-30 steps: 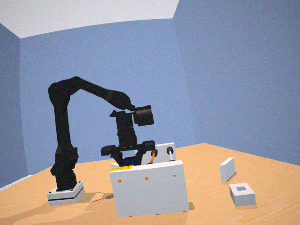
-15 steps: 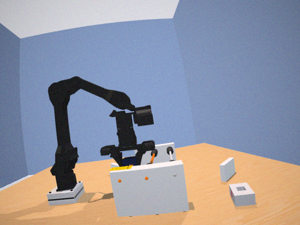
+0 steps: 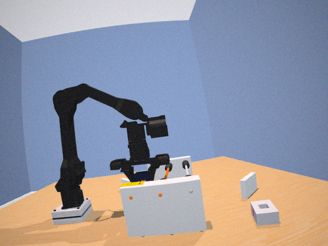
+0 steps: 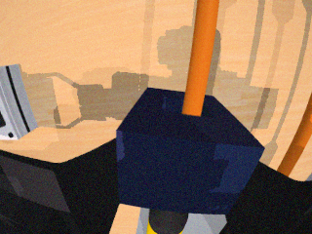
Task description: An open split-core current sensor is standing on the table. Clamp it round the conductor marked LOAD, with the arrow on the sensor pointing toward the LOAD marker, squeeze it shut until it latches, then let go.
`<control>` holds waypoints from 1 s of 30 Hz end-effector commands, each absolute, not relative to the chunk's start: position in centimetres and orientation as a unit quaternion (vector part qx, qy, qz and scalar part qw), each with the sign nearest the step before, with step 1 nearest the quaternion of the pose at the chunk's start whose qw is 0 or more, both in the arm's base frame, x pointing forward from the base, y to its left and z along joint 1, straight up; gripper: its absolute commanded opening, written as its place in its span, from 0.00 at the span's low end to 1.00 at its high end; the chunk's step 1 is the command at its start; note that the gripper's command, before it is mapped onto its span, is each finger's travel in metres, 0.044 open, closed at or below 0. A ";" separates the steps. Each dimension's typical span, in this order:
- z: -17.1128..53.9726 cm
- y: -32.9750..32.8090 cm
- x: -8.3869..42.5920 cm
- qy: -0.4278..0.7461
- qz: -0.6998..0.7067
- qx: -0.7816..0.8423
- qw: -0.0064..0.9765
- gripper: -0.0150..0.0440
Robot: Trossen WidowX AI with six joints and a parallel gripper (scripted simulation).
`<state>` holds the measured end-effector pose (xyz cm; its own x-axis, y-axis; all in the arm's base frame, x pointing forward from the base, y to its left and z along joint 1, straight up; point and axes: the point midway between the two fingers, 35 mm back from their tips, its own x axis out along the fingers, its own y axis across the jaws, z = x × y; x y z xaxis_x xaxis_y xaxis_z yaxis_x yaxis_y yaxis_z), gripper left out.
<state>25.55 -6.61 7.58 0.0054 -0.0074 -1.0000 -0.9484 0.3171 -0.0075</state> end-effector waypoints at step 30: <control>7.5 -6.7 25.8 0.574 0.410 -0.416 0.574 0.69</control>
